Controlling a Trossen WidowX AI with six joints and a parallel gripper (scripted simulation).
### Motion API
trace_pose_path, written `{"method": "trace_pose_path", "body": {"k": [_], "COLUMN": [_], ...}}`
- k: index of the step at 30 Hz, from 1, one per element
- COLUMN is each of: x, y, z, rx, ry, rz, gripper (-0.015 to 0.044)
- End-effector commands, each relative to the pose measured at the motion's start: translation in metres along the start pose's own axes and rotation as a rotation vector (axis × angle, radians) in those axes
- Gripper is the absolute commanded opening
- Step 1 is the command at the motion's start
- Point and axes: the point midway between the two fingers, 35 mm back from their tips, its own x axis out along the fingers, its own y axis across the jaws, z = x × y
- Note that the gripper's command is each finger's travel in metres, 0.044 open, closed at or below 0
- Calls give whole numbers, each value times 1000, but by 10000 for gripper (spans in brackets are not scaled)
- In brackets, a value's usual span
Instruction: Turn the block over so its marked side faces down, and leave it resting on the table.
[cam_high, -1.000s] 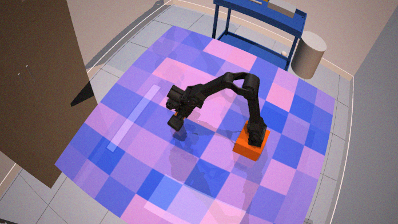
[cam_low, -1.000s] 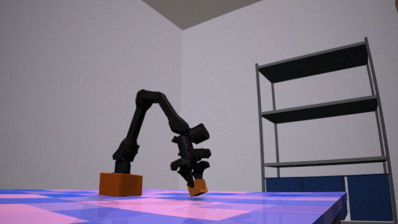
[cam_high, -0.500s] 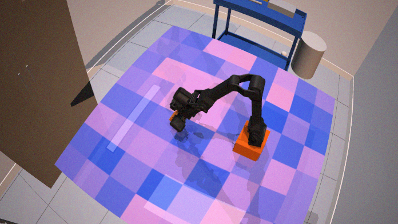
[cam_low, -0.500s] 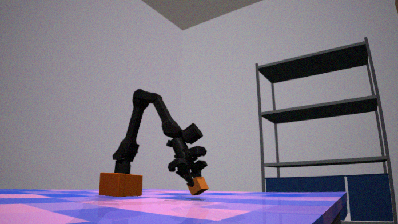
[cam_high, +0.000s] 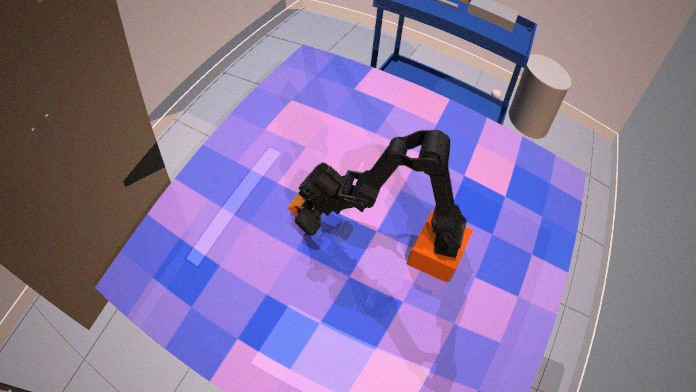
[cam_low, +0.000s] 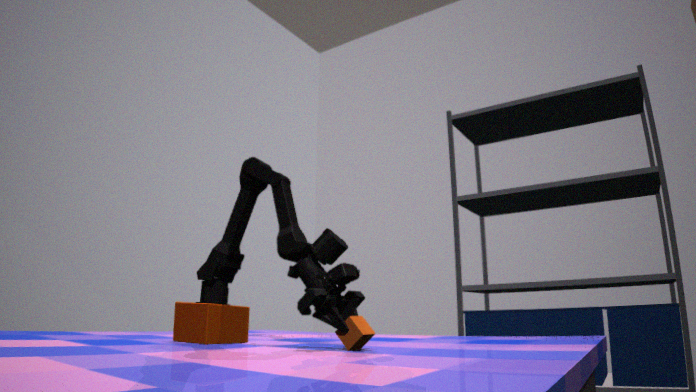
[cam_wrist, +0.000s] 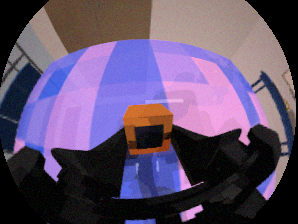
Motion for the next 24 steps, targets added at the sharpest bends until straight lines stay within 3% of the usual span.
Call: {"method": "trace_pose_path", "body": {"k": [1, 24], "x": [4, -8], "y": [-1, -3], "z": [-7, -17], "rx": [-3, 6], "ry": [-40, -322], "rz": [-7, -7], "gripper": [0, 0]}}
